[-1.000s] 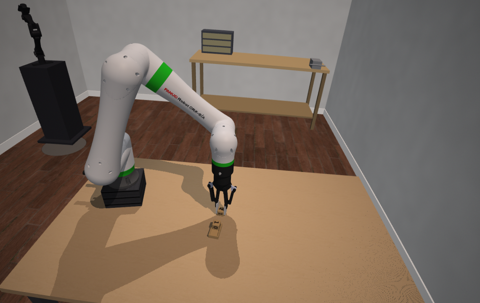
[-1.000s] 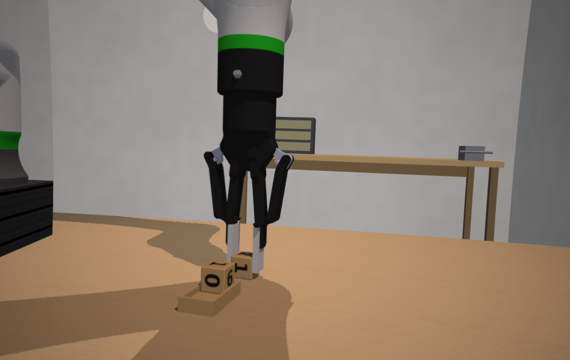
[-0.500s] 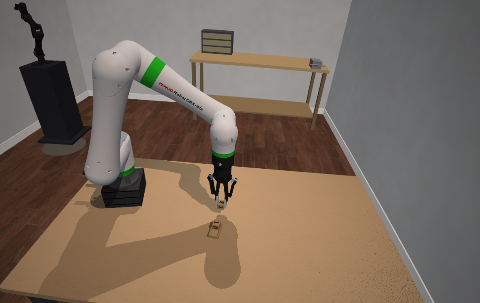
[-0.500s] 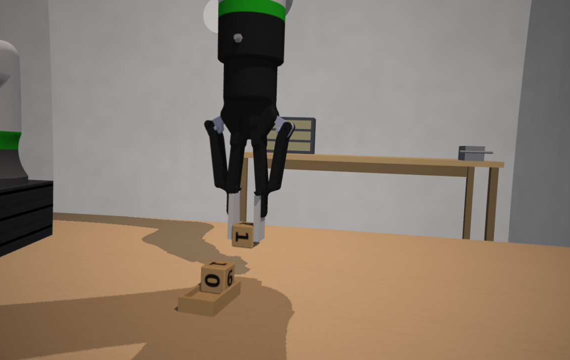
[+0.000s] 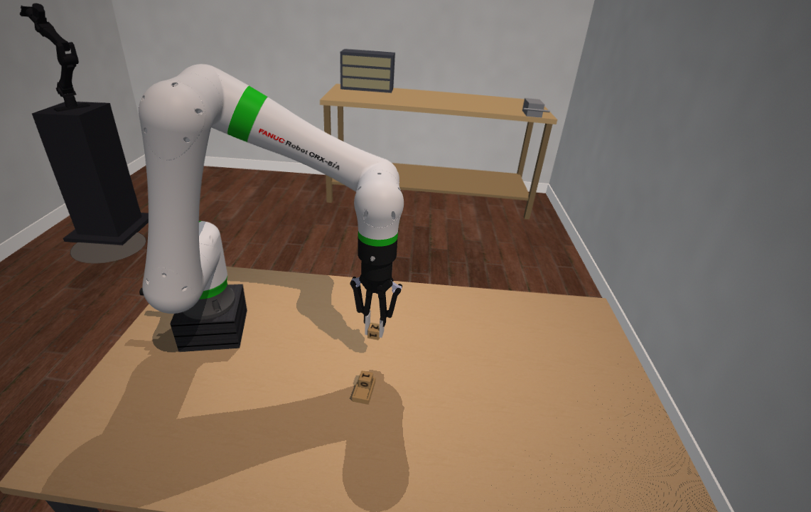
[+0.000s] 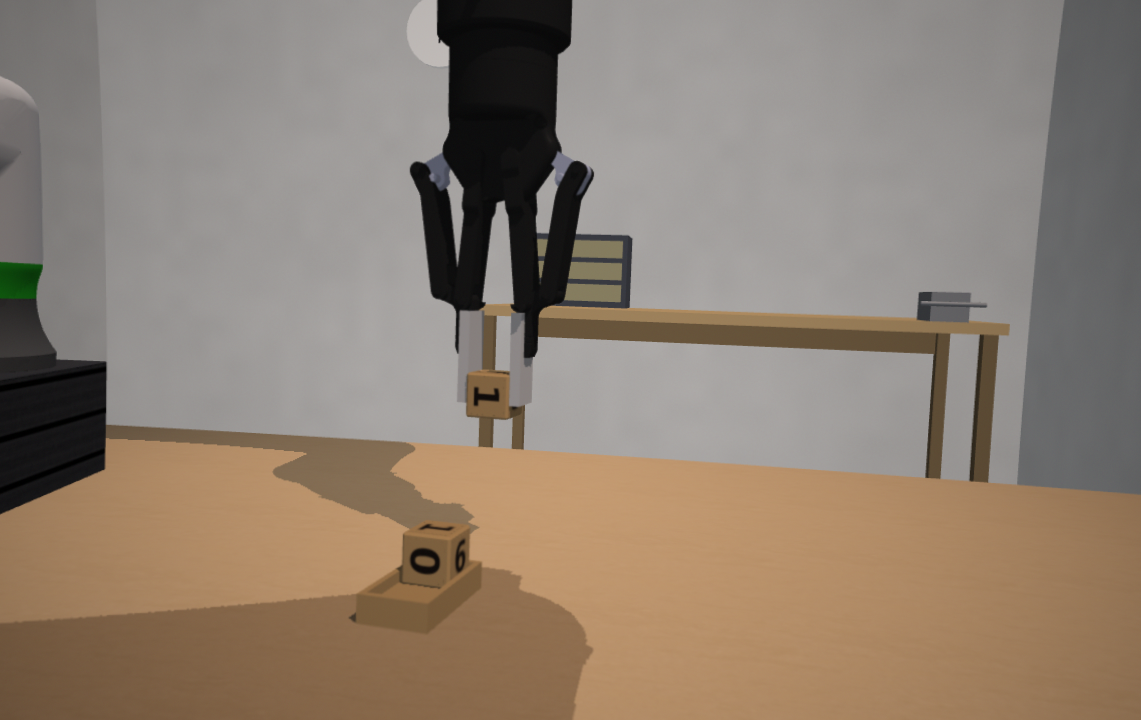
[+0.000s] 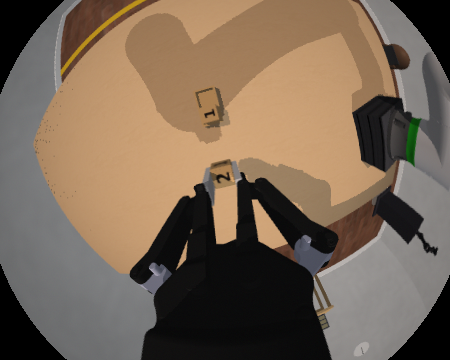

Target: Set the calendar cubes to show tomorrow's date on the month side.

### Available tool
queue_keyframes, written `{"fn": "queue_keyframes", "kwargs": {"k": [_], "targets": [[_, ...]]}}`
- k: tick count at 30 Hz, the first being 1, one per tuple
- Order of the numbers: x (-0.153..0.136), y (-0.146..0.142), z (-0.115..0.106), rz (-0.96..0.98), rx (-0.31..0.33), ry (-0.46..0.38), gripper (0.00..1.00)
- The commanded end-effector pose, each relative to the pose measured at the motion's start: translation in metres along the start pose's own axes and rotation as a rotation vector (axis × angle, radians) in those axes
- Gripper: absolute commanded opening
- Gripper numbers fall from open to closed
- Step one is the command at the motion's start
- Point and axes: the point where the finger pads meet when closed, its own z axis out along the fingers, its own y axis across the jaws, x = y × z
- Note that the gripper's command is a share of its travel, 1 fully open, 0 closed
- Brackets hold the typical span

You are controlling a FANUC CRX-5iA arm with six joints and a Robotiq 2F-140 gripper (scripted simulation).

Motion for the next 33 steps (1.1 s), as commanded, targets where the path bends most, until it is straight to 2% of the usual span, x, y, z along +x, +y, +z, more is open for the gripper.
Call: {"fn": "queue_keyframes", "kwargs": {"k": [1, 7, 10, 13, 14, 15, 17, 33], "targets": [[0.000, 0.000, 0.000, 0.000, 0.000, 0.000, 0.25], [0.010, -0.001, -0.001, 0.000, 0.000, 0.000, 0.25], [0.077, -0.004, -0.006, 0.000, 0.000, 0.000, 0.25], [0.077, -0.004, -0.006, 0.000, 0.000, 0.000, 0.25], [0.101, -0.002, -0.008, 0.000, 0.001, 0.000, 0.25], [0.101, -0.002, -0.008, 0.000, 0.001, 0.000, 0.25], [0.126, 0.001, -0.010, 0.000, 0.001, 0.000, 0.25], [0.128, 0.001, -0.010, 0.000, 0.001, 0.000, 0.25]]}}
